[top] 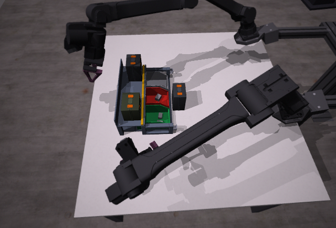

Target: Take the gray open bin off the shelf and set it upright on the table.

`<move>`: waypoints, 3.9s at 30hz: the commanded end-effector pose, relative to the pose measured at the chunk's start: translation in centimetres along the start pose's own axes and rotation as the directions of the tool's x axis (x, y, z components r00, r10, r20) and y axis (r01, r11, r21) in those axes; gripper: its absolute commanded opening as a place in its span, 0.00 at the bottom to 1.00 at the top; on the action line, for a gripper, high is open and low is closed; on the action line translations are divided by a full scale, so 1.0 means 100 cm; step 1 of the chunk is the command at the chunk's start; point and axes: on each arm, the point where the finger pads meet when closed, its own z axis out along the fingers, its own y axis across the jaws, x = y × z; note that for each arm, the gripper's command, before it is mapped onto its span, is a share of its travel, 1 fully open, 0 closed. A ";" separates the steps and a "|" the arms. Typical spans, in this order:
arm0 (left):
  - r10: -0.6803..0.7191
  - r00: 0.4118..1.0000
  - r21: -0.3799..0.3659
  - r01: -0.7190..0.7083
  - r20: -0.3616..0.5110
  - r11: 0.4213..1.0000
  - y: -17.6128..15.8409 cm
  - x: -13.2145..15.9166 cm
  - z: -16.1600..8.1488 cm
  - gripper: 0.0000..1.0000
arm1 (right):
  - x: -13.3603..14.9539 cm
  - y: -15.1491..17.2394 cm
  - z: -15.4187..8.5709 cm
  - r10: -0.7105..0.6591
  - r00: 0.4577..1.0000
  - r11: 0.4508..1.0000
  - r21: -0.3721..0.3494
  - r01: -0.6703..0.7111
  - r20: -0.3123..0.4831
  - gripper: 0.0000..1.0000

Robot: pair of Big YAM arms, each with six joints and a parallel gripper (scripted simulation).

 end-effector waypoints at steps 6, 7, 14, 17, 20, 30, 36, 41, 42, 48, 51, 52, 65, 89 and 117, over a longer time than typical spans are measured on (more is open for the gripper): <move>-0.017 1.000 -0.047 0.016 -0.013 0.999 0.002 0.004 -0.016 1.00 | -0.013 0.001 -0.019 0.013 0.999 1.000 -0.018 -0.013 0.037 1.00; -0.023 1.000 -0.056 0.022 -0.016 0.998 0.002 0.006 -0.019 1.00 | -0.013 0.001 -0.019 0.013 0.999 1.000 -0.018 -0.013 0.037 1.00; -0.066 0.997 -0.116 0.061 -0.033 0.991 0.005 0.021 -0.036 1.00 | -0.013 0.001 -0.019 0.013 0.999 1.000 -0.018 -0.013 0.037 1.00; -0.103 0.994 -0.168 0.094 -0.045 0.981 0.006 0.033 -0.051 1.00 | -0.013 0.001 -0.019 0.013 0.999 1.000 -0.018 -0.013 0.037 1.00; -0.150 0.987 -0.231 0.133 -0.055 0.964 0.007 0.047 -0.070 1.00 | -0.013 0.001 -0.019 0.013 0.999 1.000 -0.018 -0.013 0.037 1.00; -0.315 0.948 -0.452 0.258 -0.054 0.854 0.003 0.096 -0.138 1.00 | -0.013 0.001 -0.019 0.013 0.999 1.000 -0.018 -0.013 0.037 1.00; -0.456 0.890 -0.641 0.351 0.001 0.683 -0.012 0.139 -0.204 1.00 | -0.013 0.001 -0.019 0.013 0.999 1.000 -0.018 -0.013 0.037 1.00; -0.556 0.826 -0.781 0.408 0.094 0.473 -0.036 0.173 -0.266 1.00 | -0.013 0.001 -0.019 0.013 0.999 1.000 -0.018 -0.013 0.037 1.00; -0.572 0.812 -0.804 0.416 0.118 0.425 -0.042 0.180 -0.279 1.00 | -0.013 0.001 -0.019 0.013 0.999 1.000 -0.018 -0.013 0.037 1.00; -0.613 0.757 -0.875 0.434 0.225 0.215 -0.072 0.203 -0.330 1.00 | -0.013 0.001 -0.019 0.013 0.999 1.000 -0.018 -0.013 0.037 1.00; -0.618 0.720 -0.900 0.433 0.314 0.047 -0.100 0.217 -0.368 1.00 | -0.013 0.001 -0.019 0.013 0.999 1.000 -0.018 -0.013 0.037 1.00; -0.615 0.709 -0.903 0.430 0.344 -0.009 -0.110 0.222 -0.380 1.00 | -0.013 0.001 -0.019 0.013 0.999 1.000 -0.018 -0.013 0.037 1.00; -0.438 0.655 -0.760 0.347 0.616 -0.550 -0.234 0.240 -0.490 1.00 | -0.013 0.001 -0.019 0.013 0.999 1.000 -0.018 -0.013 0.037 1.00; -0.003 0.756 -0.289 0.246 0.654 -0.925 -0.413 0.197 -0.567 1.00 | -0.013 0.001 -0.019 0.013 0.999 1.000 -0.018 -0.013 0.037 1.00; 0.046 0.774 -0.231 0.244 0.631 -0.942 -0.432 0.188 -0.571 1.00 | -0.013 0.001 -0.019 0.013 0.999 1.000 -0.018 -0.013 0.037 1.00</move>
